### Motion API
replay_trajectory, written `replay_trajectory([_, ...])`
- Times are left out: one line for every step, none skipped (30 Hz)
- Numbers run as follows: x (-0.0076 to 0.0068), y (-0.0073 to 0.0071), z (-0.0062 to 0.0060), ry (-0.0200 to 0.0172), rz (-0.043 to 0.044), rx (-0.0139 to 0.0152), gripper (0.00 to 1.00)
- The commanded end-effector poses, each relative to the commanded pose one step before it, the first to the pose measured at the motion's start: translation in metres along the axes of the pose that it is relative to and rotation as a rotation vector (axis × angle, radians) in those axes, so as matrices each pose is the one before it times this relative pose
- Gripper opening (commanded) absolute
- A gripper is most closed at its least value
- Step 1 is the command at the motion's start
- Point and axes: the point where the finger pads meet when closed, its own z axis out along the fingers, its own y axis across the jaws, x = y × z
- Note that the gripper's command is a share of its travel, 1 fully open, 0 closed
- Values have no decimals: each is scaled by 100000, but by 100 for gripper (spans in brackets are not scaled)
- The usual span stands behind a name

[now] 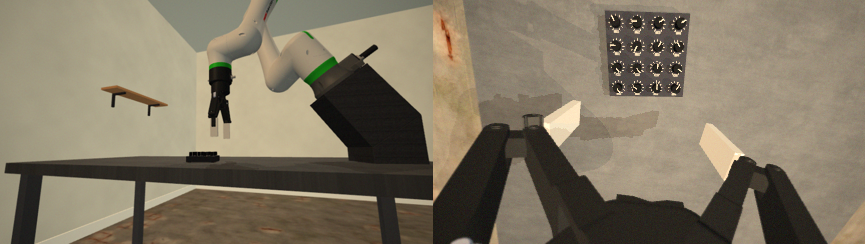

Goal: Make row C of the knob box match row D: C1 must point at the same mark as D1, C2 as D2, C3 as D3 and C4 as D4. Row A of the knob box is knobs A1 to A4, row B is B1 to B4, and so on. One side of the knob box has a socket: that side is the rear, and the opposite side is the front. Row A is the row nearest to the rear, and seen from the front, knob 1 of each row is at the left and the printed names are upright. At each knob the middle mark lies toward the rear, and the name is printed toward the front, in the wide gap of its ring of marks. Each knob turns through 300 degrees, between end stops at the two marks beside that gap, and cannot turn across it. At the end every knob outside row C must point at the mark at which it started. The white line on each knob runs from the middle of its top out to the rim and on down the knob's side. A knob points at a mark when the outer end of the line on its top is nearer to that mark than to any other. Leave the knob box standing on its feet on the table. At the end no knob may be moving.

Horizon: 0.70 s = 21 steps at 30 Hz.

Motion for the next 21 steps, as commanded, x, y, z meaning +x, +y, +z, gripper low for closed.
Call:
replay_trajectory([-517,83,-7,54,19,-14,100])
replay_trajectory([-217,38,3,0,0,0,100])
replay_trajectory([-213,38,4,0,0,0,100])
replay_trajectory([-208,37,3,0,0,0,100])
replay_trajectory([-201,36,3,0,0,0,100])
replay_trajectory([-193,34,3,0,0,0,100])
replay_trajectory([-183,32,3,0,0,0,100])
replay_trajectory([-171,31,3,0,0,0,100])
replay_trajectory([-159,28,2,0,0,0,100])
replay_trajectory([-146,26,2,0,0,0,100])
replay_trajectory([-131,23,2,0,0,0,100])
replay_trajectory([0,0,0,0,0,0,100])
replay_trajectory([0,0,0,0,0,0,100])
replay_trajectory([-117,21,2,0,0,0,100])
replay_trajectory([-102,18,1,0,0,0,100])
replay_trajectory([-86,15,1,0,0,0,100])
replay_trajectory([-71,13,1,0,0,0,100])
replay_trajectory([-57,10,1,0,0,0,100])
replay_trajectory([-43,8,1,0,0,0,100])
replay_trajectory([-31,5,1,0,0,0,100])
replay_trajectory([-20,4,0,0,0,0,100])
